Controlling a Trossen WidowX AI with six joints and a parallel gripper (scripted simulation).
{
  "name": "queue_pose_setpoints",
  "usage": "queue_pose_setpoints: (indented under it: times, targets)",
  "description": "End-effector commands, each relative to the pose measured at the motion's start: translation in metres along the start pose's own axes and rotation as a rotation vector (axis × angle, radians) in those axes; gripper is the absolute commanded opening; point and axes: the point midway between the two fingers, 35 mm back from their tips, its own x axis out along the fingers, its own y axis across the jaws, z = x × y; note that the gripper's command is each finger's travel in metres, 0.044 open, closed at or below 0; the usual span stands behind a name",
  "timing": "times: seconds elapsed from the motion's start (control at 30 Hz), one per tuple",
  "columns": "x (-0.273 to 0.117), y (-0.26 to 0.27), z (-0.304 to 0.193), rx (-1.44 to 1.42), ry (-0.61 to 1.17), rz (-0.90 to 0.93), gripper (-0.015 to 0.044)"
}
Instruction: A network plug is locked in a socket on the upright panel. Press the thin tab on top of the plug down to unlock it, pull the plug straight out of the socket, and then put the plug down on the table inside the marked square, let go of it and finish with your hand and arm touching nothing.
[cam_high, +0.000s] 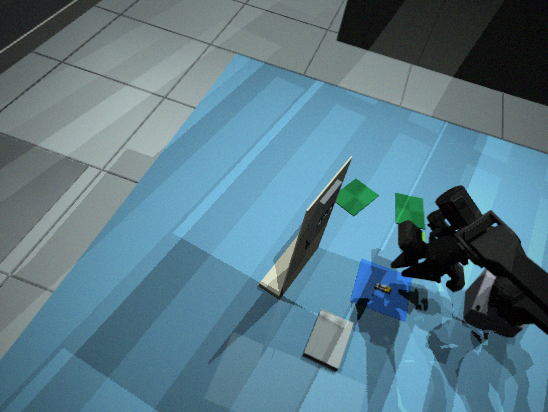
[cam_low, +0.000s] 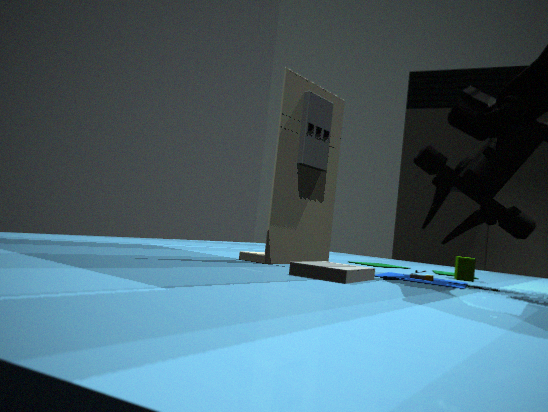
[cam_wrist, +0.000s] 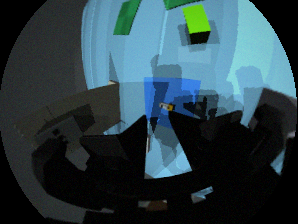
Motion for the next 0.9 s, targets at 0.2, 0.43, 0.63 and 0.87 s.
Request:
queue_pose_setpoints:
  times: [0.2, 0.43, 0.63, 0.87]
  targets:
    - [-0.008, 0.006, 0.0, -0.008, 0.002, 0.001, 0.0156]
    - [-0.014, 0.01, 0.0, -0.008, 0.002, 0.001, 0.0156]
    - [-0.019, 0.012, 0.0, -0.007, 0.004, 0.002, 0.0156]
    - [-0.026, 0.016, -0.001, -0.007, 0.006, 0.003, 0.0156]
